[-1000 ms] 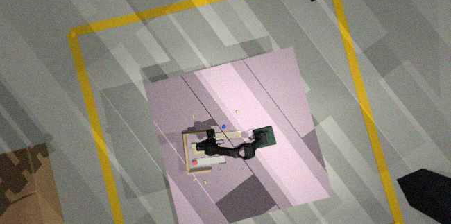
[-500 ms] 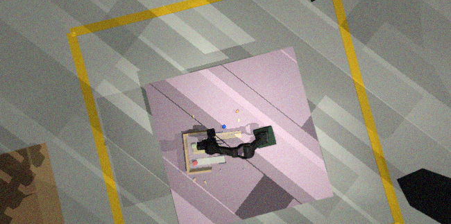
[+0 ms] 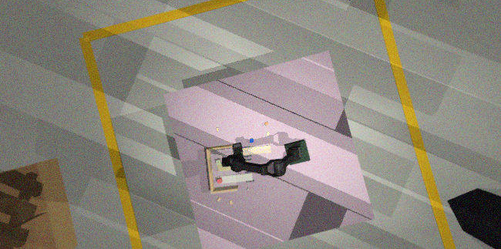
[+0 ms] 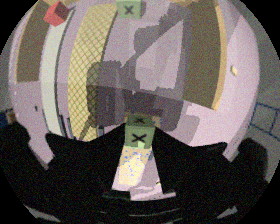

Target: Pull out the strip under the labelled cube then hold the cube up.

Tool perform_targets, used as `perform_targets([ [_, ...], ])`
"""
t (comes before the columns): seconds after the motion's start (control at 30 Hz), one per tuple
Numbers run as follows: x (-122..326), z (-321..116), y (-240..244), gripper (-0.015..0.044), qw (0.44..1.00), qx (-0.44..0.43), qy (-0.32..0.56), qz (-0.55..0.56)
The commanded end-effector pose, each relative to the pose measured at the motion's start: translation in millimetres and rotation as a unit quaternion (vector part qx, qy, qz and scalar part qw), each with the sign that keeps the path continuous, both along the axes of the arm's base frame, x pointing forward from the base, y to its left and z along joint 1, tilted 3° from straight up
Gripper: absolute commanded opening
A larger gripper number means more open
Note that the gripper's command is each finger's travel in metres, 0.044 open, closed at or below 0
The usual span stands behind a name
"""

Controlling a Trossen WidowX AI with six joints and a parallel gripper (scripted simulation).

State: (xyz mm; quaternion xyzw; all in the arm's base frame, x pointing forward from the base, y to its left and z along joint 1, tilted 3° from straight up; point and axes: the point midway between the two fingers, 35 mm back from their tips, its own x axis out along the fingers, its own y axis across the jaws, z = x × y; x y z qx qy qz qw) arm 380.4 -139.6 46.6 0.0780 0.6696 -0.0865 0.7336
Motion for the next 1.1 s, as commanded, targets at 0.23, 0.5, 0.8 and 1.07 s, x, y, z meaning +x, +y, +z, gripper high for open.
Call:
perform_targets([
  [0.23,-36.8,24.5,13.3,0.0000,1.000,0.001,0.004,-0.002],
  [0.5,-57.9,35.0,20.9,0.0000,1.000,0.001,0.005,-0.003],
  [0.8,-85.0,32.8,30.9,0.0000,1.000,0.002,0.007,-0.003],
  [1.07,-98.1,39.8,35.6,0.0000,1.000,0.002,0.007,-0.003],
])
